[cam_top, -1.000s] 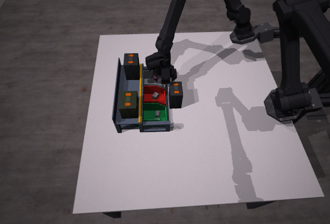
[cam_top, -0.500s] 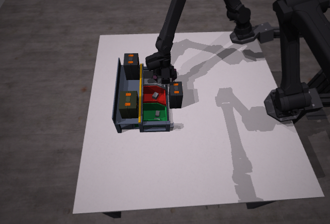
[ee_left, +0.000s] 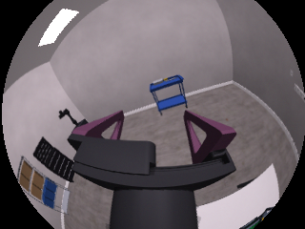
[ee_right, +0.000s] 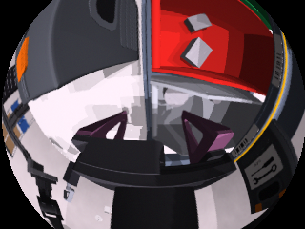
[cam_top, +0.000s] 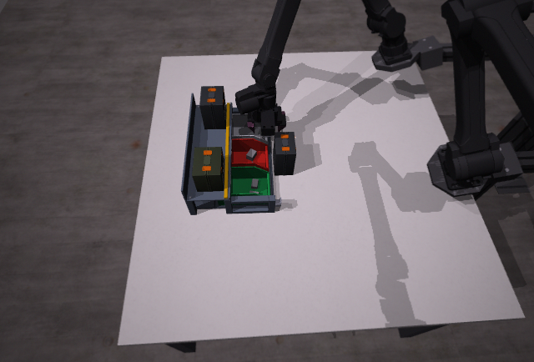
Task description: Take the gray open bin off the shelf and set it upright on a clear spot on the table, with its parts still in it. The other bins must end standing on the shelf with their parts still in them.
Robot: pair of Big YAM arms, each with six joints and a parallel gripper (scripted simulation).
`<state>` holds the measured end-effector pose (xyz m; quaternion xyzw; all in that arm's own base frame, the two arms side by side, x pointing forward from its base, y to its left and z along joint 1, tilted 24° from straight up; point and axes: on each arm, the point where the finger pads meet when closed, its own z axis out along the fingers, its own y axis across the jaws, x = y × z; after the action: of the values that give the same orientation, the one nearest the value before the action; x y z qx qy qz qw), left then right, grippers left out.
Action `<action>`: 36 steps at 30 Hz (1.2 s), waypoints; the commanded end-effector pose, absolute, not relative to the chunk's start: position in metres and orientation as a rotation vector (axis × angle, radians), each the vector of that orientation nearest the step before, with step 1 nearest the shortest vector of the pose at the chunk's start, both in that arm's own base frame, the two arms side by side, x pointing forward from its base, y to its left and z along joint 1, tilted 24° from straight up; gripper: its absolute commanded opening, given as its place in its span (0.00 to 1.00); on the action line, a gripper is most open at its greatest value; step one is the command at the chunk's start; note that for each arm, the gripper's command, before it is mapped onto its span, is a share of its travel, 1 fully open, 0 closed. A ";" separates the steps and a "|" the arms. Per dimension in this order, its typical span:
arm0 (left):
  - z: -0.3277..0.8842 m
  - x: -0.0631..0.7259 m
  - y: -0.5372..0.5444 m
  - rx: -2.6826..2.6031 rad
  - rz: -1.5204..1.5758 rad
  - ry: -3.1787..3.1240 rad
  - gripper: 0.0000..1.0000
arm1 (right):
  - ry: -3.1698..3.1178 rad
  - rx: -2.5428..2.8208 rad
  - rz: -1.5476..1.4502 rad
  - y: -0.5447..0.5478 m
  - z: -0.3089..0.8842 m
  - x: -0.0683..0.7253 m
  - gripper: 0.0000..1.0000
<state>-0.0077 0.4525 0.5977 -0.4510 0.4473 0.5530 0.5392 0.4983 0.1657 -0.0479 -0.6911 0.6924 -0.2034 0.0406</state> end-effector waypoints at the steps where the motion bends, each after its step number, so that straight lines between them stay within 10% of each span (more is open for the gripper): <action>1: 0.610 -0.013 0.446 -1.057 1.334 1.025 1.00 | 2.120 -2.099 -0.627 0.165 -0.052 0.511 0.90; 18: 0.610 -0.013 0.446 -1.057 1.334 1.025 1.00 | 2.120 -2.100 -0.627 0.165 -0.052 0.510 0.90; 19: 0.610 -0.013 0.446 -1.057 1.334 1.025 1.00 | 2.121 -2.100 -0.627 0.165 -0.052 0.510 0.00; 36: 0.610 -0.013 0.446 -1.057 1.334 1.025 1.00 | 2.129 -2.098 -0.627 0.164 -0.053 0.509 0.00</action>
<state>-0.0077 0.4525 0.5977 -0.4510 0.4473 0.5530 0.5392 0.4984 0.1659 -0.0480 -0.6914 0.6921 -0.2032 0.0410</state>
